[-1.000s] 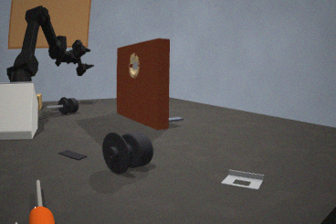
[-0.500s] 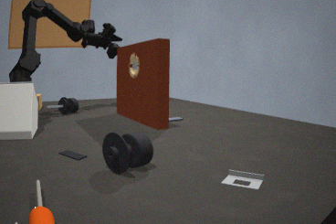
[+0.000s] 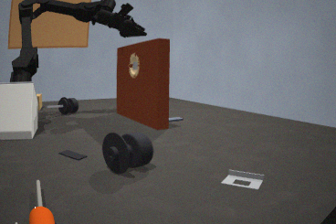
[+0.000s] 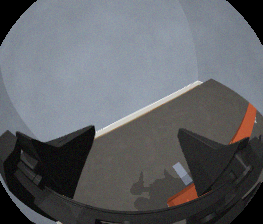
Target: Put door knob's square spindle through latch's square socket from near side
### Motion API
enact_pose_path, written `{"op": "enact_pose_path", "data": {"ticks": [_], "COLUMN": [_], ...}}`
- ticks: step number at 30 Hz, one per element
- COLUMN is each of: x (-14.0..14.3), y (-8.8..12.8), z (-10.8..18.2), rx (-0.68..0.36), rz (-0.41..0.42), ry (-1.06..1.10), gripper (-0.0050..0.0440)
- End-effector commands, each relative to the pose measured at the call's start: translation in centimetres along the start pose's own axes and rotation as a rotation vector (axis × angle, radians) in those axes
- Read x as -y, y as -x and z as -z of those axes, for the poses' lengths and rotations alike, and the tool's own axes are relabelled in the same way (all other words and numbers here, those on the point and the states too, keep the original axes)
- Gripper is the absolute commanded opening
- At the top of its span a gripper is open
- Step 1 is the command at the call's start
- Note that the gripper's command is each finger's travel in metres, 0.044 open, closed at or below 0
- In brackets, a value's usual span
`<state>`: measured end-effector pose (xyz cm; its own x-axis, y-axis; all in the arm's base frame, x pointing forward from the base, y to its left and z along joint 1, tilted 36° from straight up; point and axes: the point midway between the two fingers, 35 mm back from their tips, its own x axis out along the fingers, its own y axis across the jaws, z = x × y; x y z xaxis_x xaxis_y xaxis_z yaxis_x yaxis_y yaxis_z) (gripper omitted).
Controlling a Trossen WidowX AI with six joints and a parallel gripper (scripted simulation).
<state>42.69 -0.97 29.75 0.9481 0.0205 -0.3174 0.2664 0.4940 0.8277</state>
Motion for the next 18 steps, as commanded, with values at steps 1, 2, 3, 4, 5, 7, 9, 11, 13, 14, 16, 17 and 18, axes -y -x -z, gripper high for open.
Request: {"op": "enact_pose_path", "data": {"ticks": [1, 2, 3, 4, 5, 7, 9, 11, 13, 14, 16, 17, 18], "x": [5.1, 6.5, 7.9, 9.3, 10.6, 13.1, 15.0, 16.7, 17.9, 18.4, 18.4, 18.9, 19.4], "y": [0.8, 1.2, 1.6, 2.0, 2.5, 3.7, 4.7, 5.8, 6.7, 7.3, 7.3, 7.8, 8.4], "z": [-1.2, -1.4, -1.6, -1.7, -1.8, -1.9, -1.9, -1.4, -0.8, -0.5, -0.5, -0.2, 0.2], "rx": [-0.093, -0.115, -0.137, -0.159, -0.181, -0.225, -0.26, -0.302, -0.338, -0.355, -0.355, -0.37, -0.386], "rz": [0.085, 0.11, 0.133, 0.154, 0.172, 0.202, 0.22, 0.233, 0.247, 0.253, 0.253, 0.258, 0.263], "ry": [0.062, 0.066, 0.068, 0.067, 0.064, 0.051, 0.034, -0.06, -0.224, -0.309, -0.309, -0.394, -0.498], "gripper": [0.044, 0.044, 0.044, 0.044, 0.044, 0.044, 0.044, 0.044, 0.044, 0.044, 0.044, 0.044, 0.044]}}
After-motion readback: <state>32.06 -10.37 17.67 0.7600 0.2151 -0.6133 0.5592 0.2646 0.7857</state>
